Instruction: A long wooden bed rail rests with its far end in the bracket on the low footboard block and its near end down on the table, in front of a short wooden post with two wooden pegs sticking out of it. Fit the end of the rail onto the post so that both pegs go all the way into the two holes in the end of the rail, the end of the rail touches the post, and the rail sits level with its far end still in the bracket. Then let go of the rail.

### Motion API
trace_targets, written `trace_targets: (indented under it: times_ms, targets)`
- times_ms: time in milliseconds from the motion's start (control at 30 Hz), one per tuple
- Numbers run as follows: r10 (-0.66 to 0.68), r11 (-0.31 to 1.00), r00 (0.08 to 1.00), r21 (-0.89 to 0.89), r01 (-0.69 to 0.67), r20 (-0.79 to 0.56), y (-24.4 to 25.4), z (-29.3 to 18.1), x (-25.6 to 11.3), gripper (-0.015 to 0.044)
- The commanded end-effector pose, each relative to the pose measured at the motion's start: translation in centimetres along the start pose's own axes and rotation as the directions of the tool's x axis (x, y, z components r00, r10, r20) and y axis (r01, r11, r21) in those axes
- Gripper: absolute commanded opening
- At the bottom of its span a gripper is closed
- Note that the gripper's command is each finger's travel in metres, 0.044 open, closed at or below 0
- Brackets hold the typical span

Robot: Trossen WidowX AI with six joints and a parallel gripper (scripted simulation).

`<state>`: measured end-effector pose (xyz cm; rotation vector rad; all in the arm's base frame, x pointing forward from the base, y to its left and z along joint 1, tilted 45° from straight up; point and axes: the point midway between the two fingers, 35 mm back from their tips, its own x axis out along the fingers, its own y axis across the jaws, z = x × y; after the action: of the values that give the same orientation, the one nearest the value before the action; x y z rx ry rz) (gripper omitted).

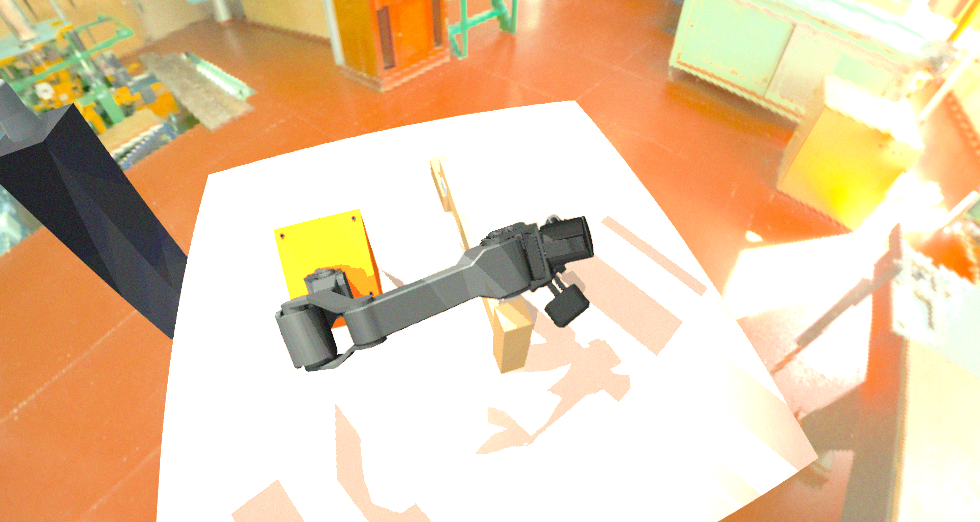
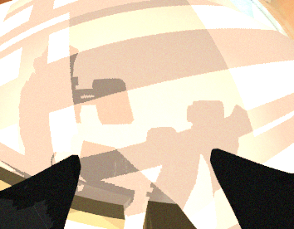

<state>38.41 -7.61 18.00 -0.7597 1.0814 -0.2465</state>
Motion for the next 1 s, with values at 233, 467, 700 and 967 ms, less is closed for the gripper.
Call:
trace_targets:
  times_ms: [233,467,700,967]
  targets:
    - [0.032,0.626,0.932,-0.720,-0.301,-0.361,7.1,-5.7,2.5,0.0440]
    - [-0.028,0.219,0.858,-0.840,-0.496,-0.513,9.1,-8.6,2.6,0.0440]
    - [-0.028,0.219,0.858,-0.840,-0.496,-0.513,9.2,-8.6,2.7,0.0440]
    - [-0.026,0.219,0.858,-0.841,-0.495,-0.513,9.2,-9.1,3.9,0.0440]
